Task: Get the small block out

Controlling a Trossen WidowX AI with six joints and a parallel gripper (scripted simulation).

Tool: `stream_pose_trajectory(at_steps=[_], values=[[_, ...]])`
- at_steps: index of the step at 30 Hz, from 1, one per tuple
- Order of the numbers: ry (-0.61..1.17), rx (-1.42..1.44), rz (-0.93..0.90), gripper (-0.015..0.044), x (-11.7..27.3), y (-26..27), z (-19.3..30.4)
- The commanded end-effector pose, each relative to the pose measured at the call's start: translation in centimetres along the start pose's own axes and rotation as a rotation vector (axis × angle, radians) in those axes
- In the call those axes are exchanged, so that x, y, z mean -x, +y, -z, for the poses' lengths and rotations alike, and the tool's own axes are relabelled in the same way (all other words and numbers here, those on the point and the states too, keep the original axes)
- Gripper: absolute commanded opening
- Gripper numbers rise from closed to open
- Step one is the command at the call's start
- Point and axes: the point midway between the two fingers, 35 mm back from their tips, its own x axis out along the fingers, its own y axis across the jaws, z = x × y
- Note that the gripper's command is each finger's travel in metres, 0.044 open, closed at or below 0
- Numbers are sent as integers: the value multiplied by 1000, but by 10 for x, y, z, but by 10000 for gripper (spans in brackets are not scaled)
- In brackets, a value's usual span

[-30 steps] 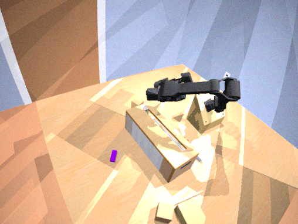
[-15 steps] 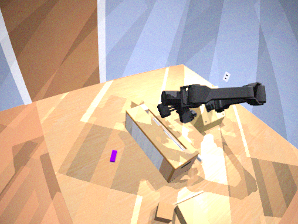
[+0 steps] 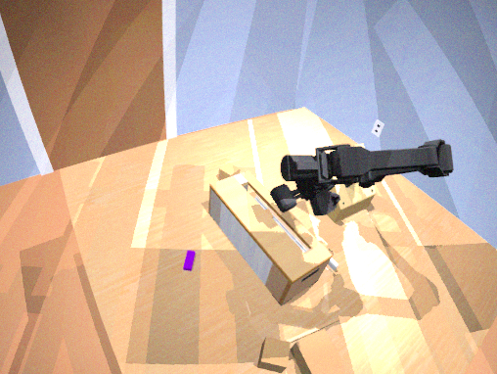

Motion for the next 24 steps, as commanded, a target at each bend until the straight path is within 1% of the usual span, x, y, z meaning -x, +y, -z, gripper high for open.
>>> stream_pose_trajectory(at_steps=[1,24], values=[[-8,0,-1,400,-6,0,-3],[-8,1,0,400,-41,-1,-15]])
